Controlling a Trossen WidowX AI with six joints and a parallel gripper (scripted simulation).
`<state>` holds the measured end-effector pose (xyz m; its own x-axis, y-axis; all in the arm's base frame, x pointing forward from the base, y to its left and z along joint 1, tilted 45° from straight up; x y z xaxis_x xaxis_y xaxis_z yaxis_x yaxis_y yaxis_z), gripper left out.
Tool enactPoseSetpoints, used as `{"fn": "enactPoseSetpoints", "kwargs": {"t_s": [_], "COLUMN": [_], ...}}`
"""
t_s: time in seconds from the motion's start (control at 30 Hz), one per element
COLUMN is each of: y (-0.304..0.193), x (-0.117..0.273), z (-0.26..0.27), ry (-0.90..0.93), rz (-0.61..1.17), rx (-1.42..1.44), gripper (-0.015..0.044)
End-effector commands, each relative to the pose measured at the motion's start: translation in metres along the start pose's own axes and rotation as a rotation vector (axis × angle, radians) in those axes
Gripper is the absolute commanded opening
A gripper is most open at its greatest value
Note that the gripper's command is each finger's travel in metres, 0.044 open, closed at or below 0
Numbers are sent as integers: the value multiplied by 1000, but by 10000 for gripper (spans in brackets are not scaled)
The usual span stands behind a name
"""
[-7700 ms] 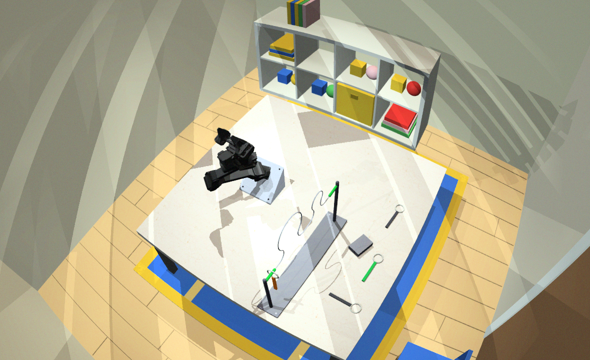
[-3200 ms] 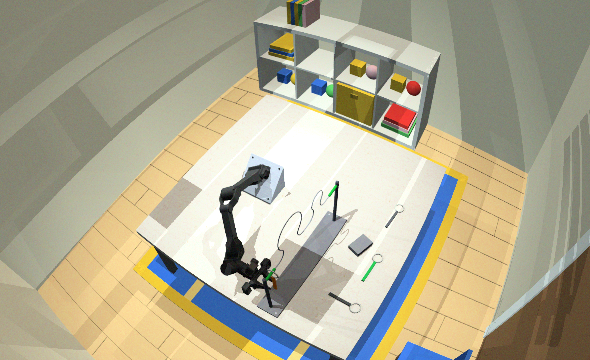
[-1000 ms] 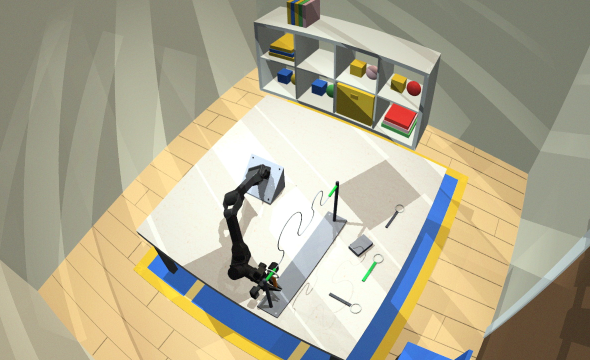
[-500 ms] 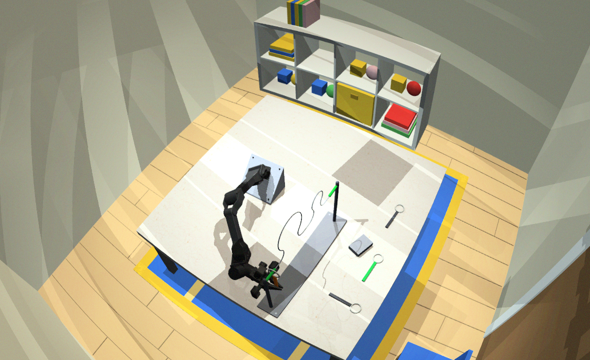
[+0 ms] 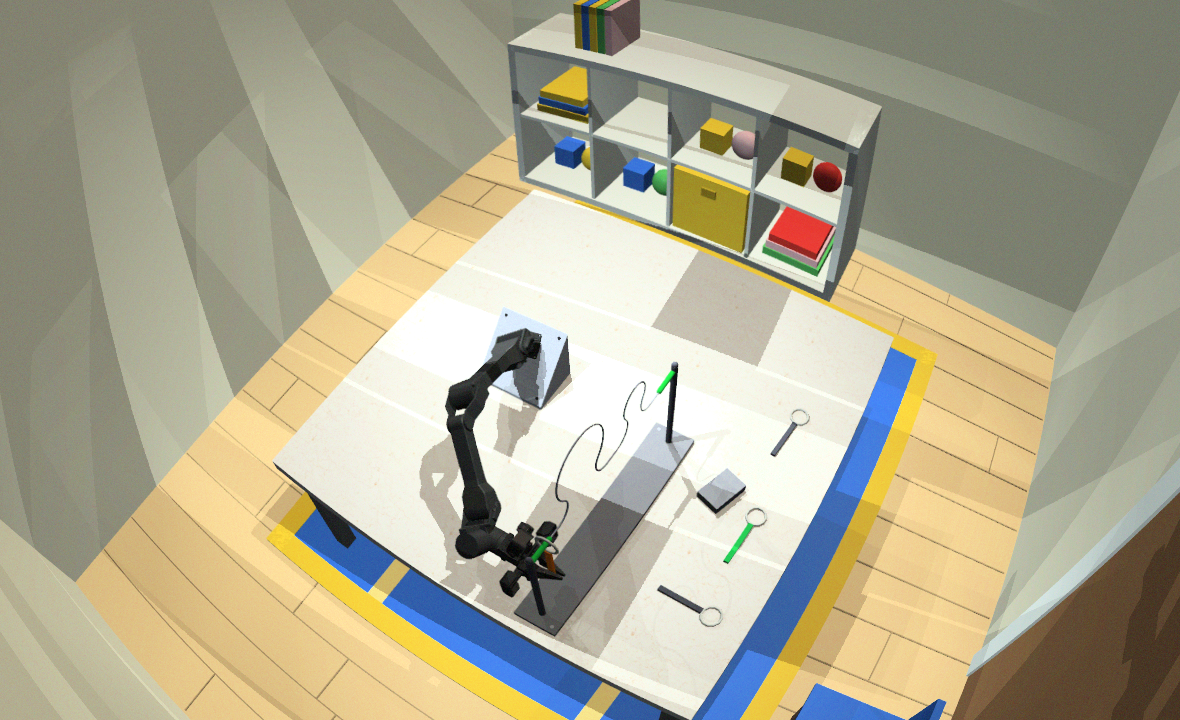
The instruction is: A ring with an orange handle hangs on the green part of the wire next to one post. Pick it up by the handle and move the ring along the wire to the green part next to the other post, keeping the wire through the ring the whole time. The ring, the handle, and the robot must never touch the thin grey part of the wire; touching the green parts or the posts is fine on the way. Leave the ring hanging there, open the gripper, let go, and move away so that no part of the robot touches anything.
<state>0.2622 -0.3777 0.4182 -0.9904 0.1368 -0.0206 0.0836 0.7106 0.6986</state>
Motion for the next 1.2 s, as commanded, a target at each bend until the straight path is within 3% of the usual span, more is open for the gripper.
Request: {"fn": "enactPoseSetpoints", "kwargs": {"t_s": [0.0,0.53,1.17], "y": [5,7,45], "x": [1,4,39], "z": [-2,-1,19], "ry": [-7,-7,-5], "rz": [-2,17,347], "rx": [13,13,2], "gripper": [-150,-150,-150]}}
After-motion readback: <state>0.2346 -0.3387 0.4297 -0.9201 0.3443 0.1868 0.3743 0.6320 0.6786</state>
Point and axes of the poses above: the point midway between the two fingers, 35 mm back from their tips, its own x axis back along the fingers, its own z axis across the jaws, y = z × x, the point moved 9 cm from there along x, back along the fingers
